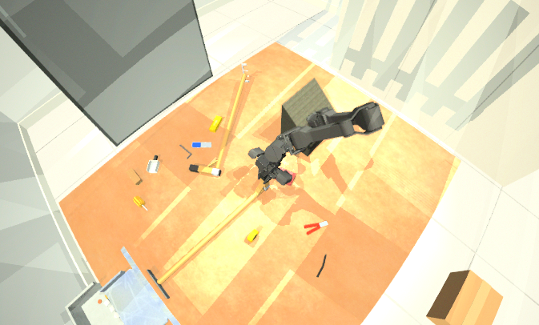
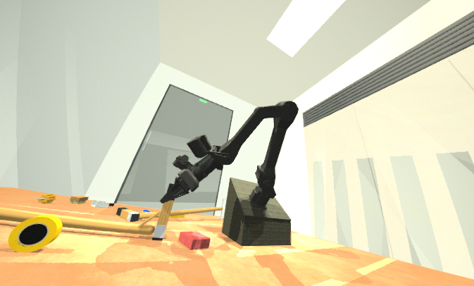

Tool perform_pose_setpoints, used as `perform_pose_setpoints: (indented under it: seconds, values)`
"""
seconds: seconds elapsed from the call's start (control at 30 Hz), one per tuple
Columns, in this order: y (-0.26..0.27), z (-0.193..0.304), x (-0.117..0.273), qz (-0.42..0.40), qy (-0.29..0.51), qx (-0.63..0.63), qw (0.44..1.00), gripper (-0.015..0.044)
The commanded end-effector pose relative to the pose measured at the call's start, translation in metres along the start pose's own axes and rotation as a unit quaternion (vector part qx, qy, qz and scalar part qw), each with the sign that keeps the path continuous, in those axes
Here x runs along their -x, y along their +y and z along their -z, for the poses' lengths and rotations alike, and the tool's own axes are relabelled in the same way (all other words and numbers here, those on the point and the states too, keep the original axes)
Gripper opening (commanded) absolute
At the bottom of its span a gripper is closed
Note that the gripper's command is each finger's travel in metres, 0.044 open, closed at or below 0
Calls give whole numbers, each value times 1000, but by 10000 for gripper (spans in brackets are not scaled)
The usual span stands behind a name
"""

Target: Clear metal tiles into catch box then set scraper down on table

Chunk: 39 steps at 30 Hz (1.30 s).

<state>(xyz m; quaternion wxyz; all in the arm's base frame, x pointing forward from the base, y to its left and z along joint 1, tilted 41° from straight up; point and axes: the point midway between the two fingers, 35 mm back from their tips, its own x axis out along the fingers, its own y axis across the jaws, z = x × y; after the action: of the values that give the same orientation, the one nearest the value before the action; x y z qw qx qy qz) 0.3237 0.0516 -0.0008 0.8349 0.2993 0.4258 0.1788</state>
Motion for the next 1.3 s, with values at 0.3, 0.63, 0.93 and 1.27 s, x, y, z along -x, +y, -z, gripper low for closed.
perform_pose_setpoints:
  seconds: [0.3,0.63,0.93,1.27]
  values:
    - [0,0,4,-2,1,6,1000,0]
    - [-4,1,3,-1,1,6,1000,0]
    - [-4,2,2,-2,4,4,1000,105]
    - [-4,2,2,-2,4,4,1000,368]
